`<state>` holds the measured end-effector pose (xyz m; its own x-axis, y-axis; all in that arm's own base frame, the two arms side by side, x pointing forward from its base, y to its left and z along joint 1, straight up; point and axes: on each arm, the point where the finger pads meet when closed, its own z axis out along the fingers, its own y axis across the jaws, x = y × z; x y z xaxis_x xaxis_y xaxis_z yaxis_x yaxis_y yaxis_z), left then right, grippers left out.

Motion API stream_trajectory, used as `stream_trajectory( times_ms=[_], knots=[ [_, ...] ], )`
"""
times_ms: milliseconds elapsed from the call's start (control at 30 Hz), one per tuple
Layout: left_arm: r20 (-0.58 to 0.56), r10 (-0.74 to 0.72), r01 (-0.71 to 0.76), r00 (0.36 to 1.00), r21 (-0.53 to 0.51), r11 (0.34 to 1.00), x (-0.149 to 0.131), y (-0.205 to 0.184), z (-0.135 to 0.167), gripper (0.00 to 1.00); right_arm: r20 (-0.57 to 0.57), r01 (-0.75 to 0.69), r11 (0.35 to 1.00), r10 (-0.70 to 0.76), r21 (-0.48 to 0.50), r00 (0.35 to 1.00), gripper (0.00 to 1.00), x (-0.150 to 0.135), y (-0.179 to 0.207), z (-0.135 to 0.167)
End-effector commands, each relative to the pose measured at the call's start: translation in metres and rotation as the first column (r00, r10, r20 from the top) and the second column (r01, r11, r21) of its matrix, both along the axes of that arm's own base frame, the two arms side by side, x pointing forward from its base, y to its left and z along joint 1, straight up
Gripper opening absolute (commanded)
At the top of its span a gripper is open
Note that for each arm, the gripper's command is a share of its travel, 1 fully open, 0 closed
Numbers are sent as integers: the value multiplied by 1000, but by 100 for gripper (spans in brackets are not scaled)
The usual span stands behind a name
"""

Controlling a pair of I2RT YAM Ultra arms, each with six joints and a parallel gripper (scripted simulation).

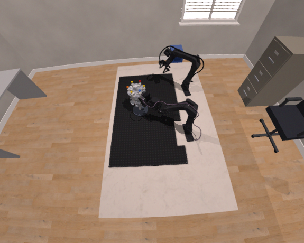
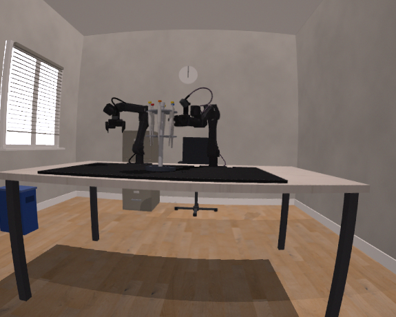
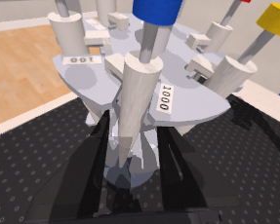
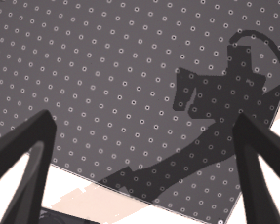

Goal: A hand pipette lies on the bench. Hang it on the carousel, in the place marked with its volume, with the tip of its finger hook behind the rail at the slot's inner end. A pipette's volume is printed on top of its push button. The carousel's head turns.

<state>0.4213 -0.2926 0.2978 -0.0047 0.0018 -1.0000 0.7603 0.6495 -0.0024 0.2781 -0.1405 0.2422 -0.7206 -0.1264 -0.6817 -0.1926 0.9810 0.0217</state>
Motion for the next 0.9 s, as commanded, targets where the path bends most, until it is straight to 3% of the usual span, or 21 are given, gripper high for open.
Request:
stream_trajectory(
  times_ms=[0, 133, 200, 700, 733, 867],
  knots=[
    [20, 50, -50, 999, -9, 999, -3, 1, 11, 50, 47, -4, 1000, 5, -22, 999, 100, 4, -4, 11],
    [12, 195, -195, 981, -7, 981, -4, 1, 7, 50, 47, -4, 1000, 5, -22, 999, 100, 4, -4, 11],
    [52, 196, -194, 979, -46, 980, -2, 0, 31, 50, 47, -4, 1000, 5, -22, 999, 100, 4, -4, 11],
    [41, 204, -202, 978, -35, 979, 2, 3, 25, 50, 47, -4, 1000, 5, -22, 999, 100, 4, -4, 11],
    [16, 196, -196, 980, -13, 980, 2, 2, 9, 50, 47, -4, 1000, 5, -22, 999, 100, 4, -4, 11],
    [16, 196, -196, 980, -13, 980, 2, 2, 9, 50, 47, -4, 1000, 5, -22, 999, 100, 4, -4, 11]
  ],
)
